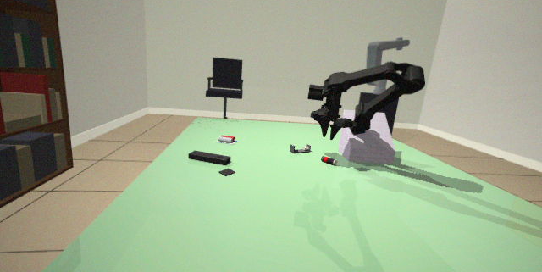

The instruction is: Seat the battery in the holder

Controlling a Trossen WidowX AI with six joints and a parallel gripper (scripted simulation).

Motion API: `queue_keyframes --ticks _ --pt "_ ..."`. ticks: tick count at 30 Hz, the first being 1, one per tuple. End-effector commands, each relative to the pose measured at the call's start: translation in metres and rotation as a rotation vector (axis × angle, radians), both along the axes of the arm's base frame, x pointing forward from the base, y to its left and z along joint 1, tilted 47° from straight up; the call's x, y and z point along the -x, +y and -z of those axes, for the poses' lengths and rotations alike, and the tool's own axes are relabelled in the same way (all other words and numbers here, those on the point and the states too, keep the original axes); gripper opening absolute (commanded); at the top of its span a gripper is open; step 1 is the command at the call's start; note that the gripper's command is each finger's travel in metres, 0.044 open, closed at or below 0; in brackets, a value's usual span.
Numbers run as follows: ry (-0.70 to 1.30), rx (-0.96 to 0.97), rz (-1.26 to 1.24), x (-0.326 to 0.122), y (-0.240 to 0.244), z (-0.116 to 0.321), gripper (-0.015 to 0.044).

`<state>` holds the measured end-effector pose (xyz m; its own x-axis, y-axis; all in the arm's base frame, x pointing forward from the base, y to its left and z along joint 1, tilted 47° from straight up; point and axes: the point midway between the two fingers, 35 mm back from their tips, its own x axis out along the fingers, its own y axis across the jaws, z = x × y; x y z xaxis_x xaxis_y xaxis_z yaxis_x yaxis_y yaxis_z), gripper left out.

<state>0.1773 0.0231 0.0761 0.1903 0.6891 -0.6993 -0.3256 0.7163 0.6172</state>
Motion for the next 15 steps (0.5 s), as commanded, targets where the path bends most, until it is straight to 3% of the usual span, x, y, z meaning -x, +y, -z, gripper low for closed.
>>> queue_keyframes --ticks 1,8,15 --pt "0.274 -0.077 0.274 0.001 0.017 0.010 0.0242" --pt "0.638 -0.182 0.642 0.001 0.037 0.021 0.0242" --pt "0.856 -0.249 0.854 0.003 0.050 0.026 0.0242"
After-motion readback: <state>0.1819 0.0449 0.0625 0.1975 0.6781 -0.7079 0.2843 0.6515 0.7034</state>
